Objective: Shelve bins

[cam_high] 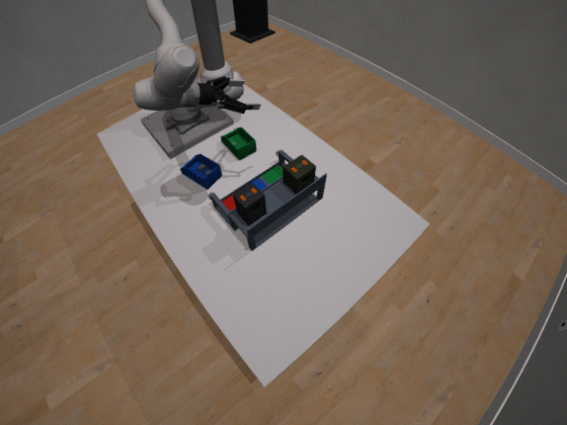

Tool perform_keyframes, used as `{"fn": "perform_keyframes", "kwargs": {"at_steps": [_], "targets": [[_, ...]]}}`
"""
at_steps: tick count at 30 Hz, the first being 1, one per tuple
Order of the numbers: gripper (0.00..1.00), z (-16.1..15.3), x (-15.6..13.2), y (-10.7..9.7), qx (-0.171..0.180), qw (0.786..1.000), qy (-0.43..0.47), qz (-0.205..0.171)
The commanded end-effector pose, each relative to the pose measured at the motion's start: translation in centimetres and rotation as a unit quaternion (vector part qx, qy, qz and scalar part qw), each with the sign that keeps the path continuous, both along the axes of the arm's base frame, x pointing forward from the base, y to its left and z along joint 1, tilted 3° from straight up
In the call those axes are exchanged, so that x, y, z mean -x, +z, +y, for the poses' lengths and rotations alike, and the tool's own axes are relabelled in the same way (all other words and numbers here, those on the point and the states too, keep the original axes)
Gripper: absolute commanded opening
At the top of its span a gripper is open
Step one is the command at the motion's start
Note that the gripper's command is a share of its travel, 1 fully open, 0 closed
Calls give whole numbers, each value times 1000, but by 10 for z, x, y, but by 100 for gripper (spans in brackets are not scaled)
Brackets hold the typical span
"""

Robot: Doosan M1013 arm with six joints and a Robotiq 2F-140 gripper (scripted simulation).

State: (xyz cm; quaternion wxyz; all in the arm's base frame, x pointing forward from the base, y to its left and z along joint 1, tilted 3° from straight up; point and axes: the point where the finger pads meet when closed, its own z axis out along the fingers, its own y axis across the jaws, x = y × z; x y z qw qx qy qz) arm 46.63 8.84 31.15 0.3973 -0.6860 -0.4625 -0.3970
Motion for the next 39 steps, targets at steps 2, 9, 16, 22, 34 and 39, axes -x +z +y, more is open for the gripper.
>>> {"fn": "perform_keyframes", "kwargs": {"at_steps": [2,9,16,22,34,39], "targets": [[100,0,0,0,0,1000,0,0],[100,0,0,0,0,1000,0,0],[100,0,0,0,0,1000,0,0],[100,-13,-13,-3,58,995,78,-27],[100,-53,-54,-7,178,951,241,-82],[100,-84,-92,-4,252,899,339,-113]]}}
